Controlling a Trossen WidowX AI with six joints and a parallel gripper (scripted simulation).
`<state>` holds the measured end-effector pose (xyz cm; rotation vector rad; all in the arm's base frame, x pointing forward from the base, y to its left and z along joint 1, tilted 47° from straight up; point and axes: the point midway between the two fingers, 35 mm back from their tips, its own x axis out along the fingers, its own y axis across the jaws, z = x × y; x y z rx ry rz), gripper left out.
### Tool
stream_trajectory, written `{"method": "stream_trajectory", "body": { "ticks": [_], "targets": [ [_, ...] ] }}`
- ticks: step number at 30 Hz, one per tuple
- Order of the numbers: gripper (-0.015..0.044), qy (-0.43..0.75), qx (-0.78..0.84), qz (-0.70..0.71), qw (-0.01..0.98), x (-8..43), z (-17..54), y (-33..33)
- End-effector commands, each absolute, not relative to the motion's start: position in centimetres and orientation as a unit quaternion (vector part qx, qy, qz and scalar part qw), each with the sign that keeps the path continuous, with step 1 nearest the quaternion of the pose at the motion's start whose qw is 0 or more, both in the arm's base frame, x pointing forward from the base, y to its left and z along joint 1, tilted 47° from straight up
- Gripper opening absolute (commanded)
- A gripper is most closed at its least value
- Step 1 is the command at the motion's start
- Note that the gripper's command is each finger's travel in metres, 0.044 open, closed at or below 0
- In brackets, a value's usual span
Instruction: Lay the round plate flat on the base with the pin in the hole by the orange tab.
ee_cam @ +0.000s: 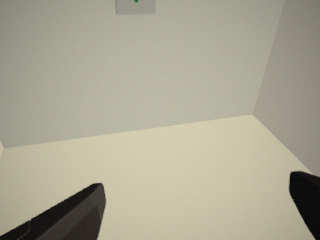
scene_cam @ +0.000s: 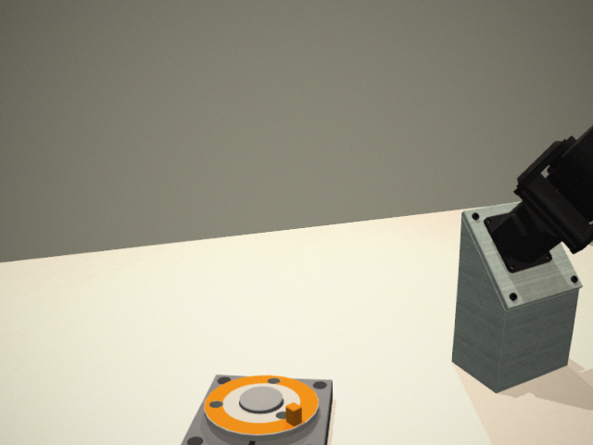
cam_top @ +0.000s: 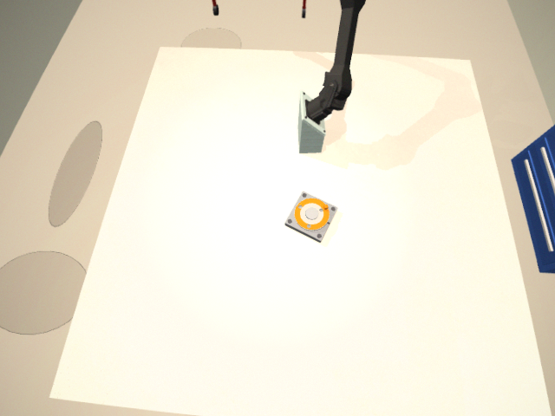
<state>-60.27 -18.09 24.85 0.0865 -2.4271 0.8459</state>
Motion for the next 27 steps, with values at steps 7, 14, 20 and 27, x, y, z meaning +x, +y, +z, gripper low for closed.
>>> {"method": "stream_trajectory", "body": {
  "ticks": [7, 14, 20, 27],
  "targets": [
    [0.0216, -0.899, 0.151, 0.375, 0.168, -56.8, 22.9, -29.6],
    [0.0033, -0.862, 0.265, 0.432, 0.029, -49.9, 20.9, -40.7],
    [0.0, -0.817, 0.336, 0.456, -0.104, -42.0, 18.2, -48.7],
    [0.0, -0.755, 0.387, 0.46, -0.26, -31.4, 14.9, -55.3]
  ]
}}
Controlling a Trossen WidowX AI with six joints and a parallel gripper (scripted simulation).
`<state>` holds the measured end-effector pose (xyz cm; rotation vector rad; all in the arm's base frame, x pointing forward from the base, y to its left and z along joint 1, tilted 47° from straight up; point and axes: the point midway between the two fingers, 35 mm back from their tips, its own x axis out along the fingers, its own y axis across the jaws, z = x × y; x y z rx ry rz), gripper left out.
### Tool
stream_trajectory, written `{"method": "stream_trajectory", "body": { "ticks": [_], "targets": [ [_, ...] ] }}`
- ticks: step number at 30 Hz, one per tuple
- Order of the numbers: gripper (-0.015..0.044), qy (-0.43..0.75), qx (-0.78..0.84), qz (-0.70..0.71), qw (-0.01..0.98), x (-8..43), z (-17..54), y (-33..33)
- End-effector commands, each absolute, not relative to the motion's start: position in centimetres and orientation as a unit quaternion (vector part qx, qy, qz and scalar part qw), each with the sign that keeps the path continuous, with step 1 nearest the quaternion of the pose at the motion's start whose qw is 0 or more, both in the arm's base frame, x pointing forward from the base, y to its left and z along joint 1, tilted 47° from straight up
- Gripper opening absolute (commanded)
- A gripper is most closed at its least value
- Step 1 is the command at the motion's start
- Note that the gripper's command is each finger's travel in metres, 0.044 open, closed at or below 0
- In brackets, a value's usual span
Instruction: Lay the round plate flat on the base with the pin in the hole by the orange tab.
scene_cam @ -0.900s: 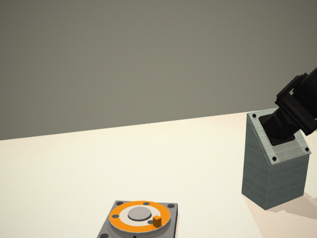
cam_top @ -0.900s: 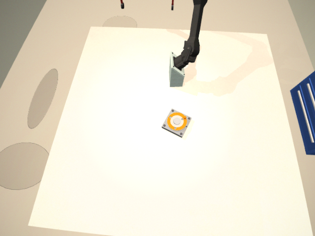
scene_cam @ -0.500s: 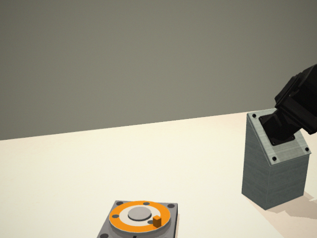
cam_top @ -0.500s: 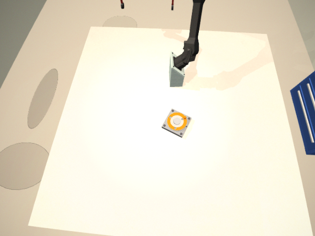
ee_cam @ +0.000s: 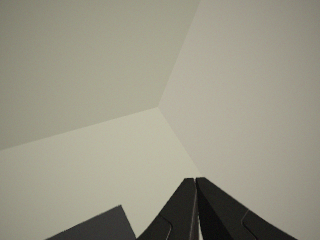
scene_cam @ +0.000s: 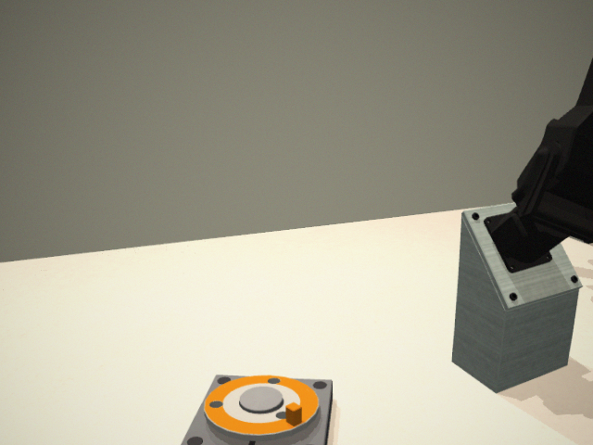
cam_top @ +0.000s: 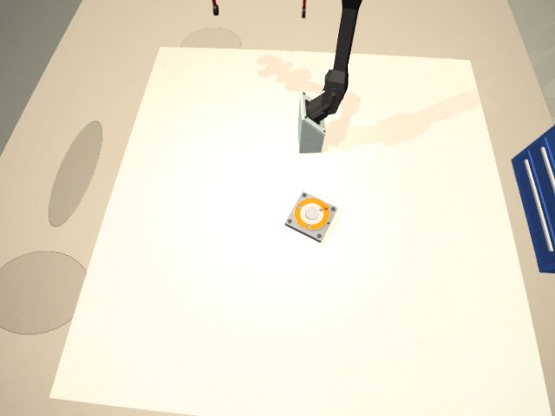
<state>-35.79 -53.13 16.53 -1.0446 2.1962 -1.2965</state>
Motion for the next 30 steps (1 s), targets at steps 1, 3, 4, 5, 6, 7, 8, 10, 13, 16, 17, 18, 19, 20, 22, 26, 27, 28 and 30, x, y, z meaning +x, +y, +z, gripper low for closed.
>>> {"method": "stream_trajectory", "body": {
  "ticks": [1, 3, 4, 5, 6, 7, 8, 10, 13, 16, 17, 18, 19, 20, 22, 26, 27, 28, 30],
  "targets": [
    [0.0, 0.742, -0.394, -0.458, 0.29, -29.2, 14.2, -56.2],
    [0.0, 0.722, -0.401, -0.452, 0.336, -25.8, 13.2, -57.4],
    [0.0, 0.712, -0.404, -0.449, 0.359, -24.0, 12.7, -57.9],
    [0.0, 0.701, -0.405, -0.444, 0.383, -22.1, 12.1, -58.4],
    [0.0, 0.699, -0.406, -0.442, 0.387, -21.6, 12.0, -58.5],
    [0.0, 0.695, -0.409, -0.436, 0.4, -20.1, 11.8, -58.7],
    [0.0, 0.687, -0.413, -0.425, 0.421, -17.5, 11.3, -58.9],
    [0.0, 0.662, -0.413, -0.41, 0.472, -13.2, 10.2, -59.3],
    [0.0, 0.63, -0.405, -0.386, 0.539, -7.6, 8.6, -59.1],
    [0.0, 0.605, -0.386, -0.367, 0.592, -3.2, 7.2, -58.3],
    [0.0, 0.591, -0.372, -0.355, 0.621, -0.7, 6.4, -57.7],
    [0.0, 0.583, -0.362, -0.346, 0.64, 0.9, 5.9, -57.2],
    [0.0, 0.574, -0.351, -0.336, 0.659, 2.6, 5.4, -56.6],
    [0.0, 0.565, -0.341, -0.325, 0.678, 4.3, 4.9, -55.9],
    [0.0, 0.554, -0.328, -0.308, 0.701, 6.6, 4.3, -54.9],
    [0.0, 0.518, -0.277, -0.242, 0.772, 14.0, 2.4, -50.7],
    [0.0, 0.512, -0.263, -0.226, 0.786, 15.5, 2.1, -49.6],
    [0.0, 0.505, -0.249, -0.21, 0.799, 17.0, 1.7, -48.3],
    [0.0, 0.498, -0.23, -0.188, 0.815, 18.8, 1.3, -46.7]
  ]
}}
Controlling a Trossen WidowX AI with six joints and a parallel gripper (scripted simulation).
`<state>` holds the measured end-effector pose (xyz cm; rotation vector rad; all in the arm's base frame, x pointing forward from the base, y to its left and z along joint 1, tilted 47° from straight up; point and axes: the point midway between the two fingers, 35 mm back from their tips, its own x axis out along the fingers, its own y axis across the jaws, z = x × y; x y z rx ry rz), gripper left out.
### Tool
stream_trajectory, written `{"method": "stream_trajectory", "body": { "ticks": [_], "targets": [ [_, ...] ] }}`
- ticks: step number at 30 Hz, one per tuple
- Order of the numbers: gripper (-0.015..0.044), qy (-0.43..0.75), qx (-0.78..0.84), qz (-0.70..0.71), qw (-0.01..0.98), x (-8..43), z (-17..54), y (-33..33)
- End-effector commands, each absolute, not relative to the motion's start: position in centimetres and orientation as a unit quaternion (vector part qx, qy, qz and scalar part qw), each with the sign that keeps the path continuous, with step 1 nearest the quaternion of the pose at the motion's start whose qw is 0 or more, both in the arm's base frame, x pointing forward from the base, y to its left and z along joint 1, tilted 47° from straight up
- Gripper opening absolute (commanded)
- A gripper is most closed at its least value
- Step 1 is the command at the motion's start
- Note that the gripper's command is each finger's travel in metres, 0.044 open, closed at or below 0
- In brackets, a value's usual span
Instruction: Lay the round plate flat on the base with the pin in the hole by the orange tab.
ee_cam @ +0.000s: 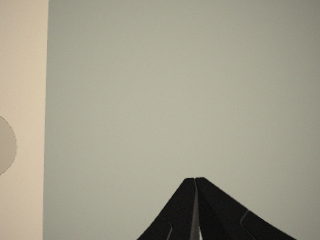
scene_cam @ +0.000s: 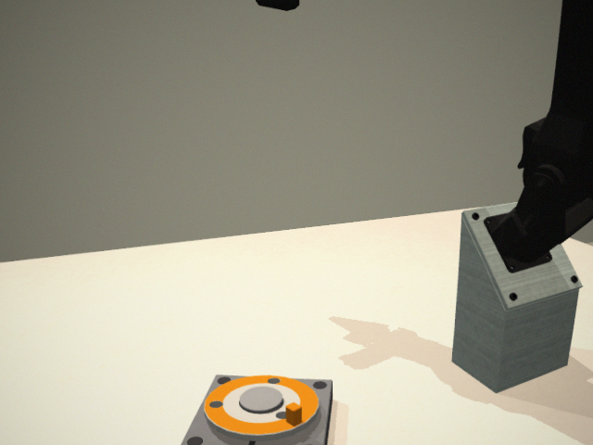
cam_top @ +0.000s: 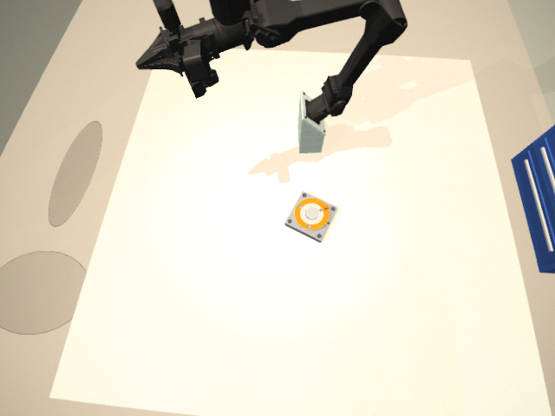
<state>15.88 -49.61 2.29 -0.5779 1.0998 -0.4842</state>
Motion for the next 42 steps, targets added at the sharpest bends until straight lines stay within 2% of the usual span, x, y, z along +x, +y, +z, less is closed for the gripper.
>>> {"method": "stream_trajectory", "body": {
  "ticks": [1, 7, 9, 15, 17, 23, 25, 29, 42],
  "targets": [
    [0.0, 0.494, -0.218, -0.174, 0.824, 19.9, 1.0, -45.6],
    [0.0, 0.475, -0.1, -0.056, 0.872, 27.3, -0.7, -35.3],
    [0.0, 0.475, -0.08, -0.037, 0.876, 28.1, -0.9, -33.5],
    [0.0, 0.496, 0.058, 0.083, 0.863, 31.5, -1.5, -21.2],
    [0.0, 0.502, 0.078, 0.099, 0.856, 31.7, -1.5, -19.4],
    [0.0, 0.568, 0.218, 0.196, 0.769, 30.5, -0.6, -6.7],
    [0.0, 0.577, 0.233, 0.204, 0.756, 30.1, -0.5, -5.4],
    [0.0, 0.639, 0.308, 0.236, 0.664, 27.0, 0.8, 1.7],
    [0.0, 0.65, 0.319, 0.239, 0.647, 26.4, -0.1, 3.8]
  ]
}}
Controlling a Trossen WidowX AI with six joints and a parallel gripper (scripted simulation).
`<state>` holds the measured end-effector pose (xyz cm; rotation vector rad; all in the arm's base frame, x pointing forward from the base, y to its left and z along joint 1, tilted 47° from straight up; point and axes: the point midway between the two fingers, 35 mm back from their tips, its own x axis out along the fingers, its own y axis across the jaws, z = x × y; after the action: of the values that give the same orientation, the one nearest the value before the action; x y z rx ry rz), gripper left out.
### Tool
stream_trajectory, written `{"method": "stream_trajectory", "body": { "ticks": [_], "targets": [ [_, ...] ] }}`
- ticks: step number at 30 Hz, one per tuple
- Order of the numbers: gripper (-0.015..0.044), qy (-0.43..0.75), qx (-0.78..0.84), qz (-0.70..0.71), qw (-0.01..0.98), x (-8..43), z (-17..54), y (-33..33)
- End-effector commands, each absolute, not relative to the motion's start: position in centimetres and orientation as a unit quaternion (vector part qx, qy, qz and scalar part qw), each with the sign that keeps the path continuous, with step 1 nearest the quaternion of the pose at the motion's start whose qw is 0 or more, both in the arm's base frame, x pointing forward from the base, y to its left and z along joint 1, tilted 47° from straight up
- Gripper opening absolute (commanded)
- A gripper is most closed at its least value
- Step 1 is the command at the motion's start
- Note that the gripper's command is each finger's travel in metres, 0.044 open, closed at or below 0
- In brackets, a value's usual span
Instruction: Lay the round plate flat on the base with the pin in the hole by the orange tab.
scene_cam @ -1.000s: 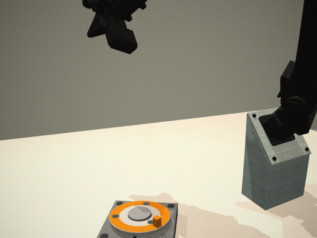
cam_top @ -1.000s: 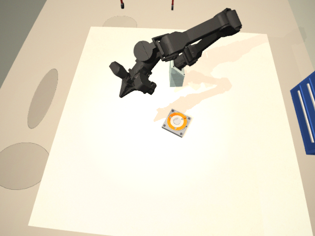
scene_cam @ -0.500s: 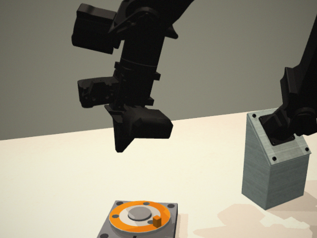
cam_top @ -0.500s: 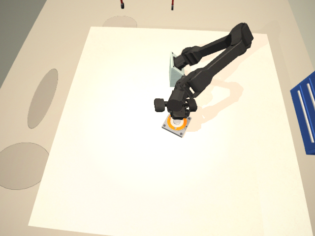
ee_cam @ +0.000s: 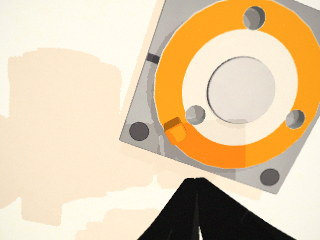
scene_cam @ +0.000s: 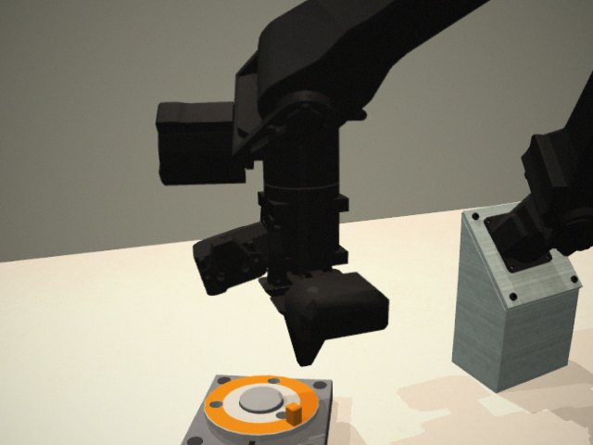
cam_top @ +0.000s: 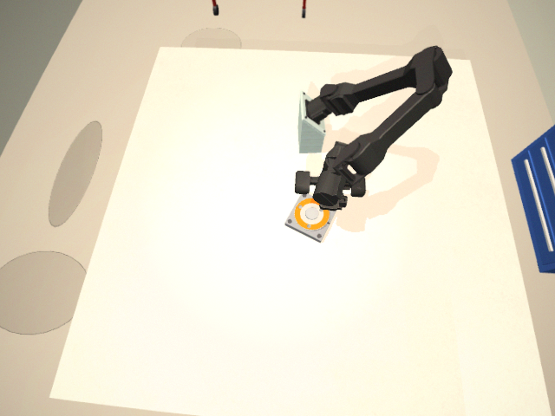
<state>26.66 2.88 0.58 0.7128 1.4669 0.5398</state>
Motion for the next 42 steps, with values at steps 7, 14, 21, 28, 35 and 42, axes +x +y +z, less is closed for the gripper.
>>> {"method": "stream_trajectory", "body": {
  "ticks": [7, 14, 21, 28, 35, 42],
  "targets": [
    [0.0, 0.65, 0.32, 0.24, 0.646, 26.4, -2.2, 6.1],
    [0.0, 0.65, 0.32, 0.24, 0.646, 26.8, -2.1, 6.4],
    [0.0, 0.65, 0.32, 0.241, 0.646, 27.7, -1.6, 6.8],
    [0.0, 0.649, 0.32, 0.241, 0.646, 28.5, -1.4, 7.0],
    [0.0, 0.649, 0.32, 0.241, 0.647, 29.4, -1.2, 7.0],
    [0.0, 0.649, 0.32, 0.241, 0.647, 30.1, -1.1, 7.0]
  ]
}}
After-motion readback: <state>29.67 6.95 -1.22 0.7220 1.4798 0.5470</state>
